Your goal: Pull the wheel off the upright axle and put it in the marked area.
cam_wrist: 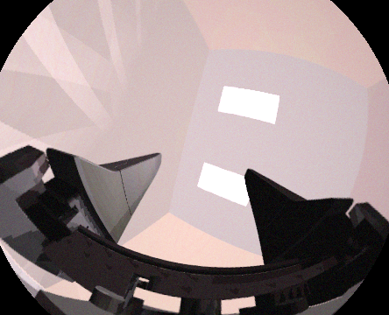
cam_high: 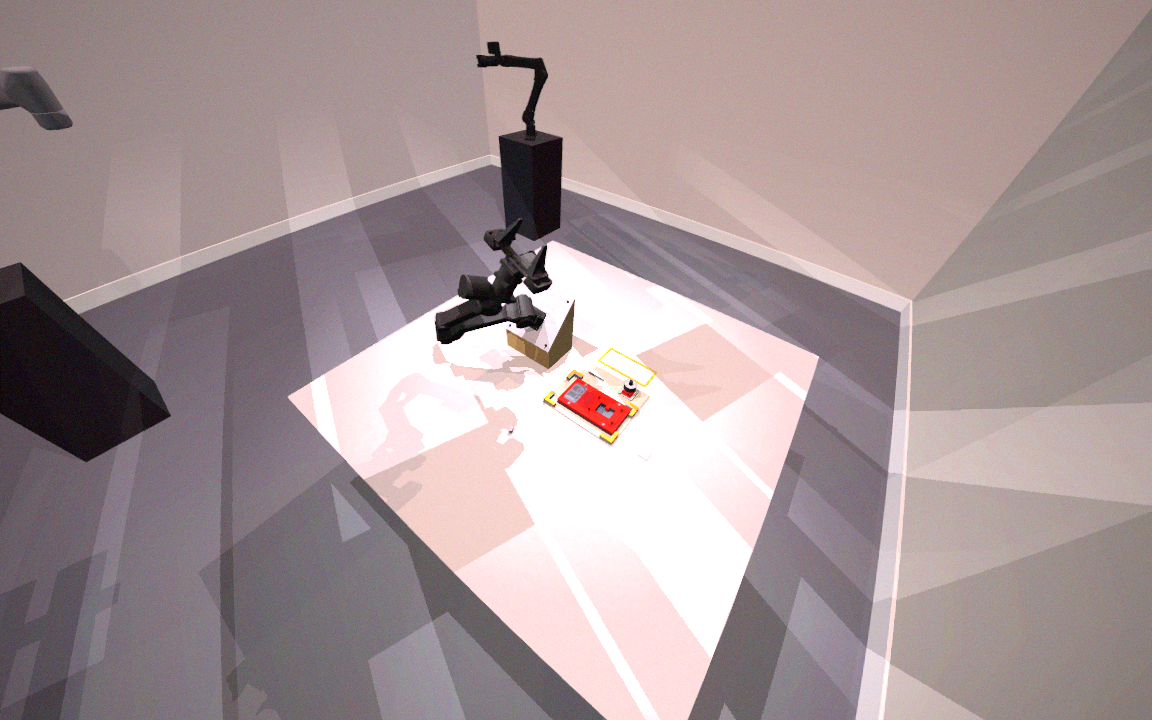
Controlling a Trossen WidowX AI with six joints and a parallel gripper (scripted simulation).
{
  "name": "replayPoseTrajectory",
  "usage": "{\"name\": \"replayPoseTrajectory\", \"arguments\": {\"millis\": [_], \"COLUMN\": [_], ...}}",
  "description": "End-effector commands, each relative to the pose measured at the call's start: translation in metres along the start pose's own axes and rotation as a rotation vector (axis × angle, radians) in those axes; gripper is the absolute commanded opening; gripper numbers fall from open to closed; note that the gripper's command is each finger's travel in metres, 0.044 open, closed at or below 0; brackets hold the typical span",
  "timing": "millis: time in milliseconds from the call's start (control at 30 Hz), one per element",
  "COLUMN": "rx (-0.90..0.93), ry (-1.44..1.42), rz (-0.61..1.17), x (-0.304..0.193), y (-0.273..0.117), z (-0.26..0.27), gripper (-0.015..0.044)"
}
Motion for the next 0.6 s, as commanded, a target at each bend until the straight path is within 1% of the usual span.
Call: {"name": "replayPoseTrajectory", "arguments": {"millis": [0, 100, 300, 500, 567], "rx": [0.006, 0.099, 0.376, 0.684, 0.752], "ry": [0.014, 0.215, 0.715, 1.080, 1.153], "rz": [-0.004, -0.047, -0.081, -0.050, -0.029], "x": [0.000, 0.002, 0.010, 0.030, 0.035], "y": [0.001, 0.012, 0.037, 0.055, 0.057], "z": [0.001, 0.013, 0.048, 0.090, 0.099], "gripper": [0.0374, 0.0300, 0.0300, 0.0300, 0.0300]}}
Point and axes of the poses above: the point midway between the two fingers, 35 mm back from their tips, its own y axis out along the fingers, its own z axis across the jaws, x = y × z, the point moved 6 cm from there along -y, back along the fingers, and after that the axes turned 4 degrees about y, right-handed, at the moved point
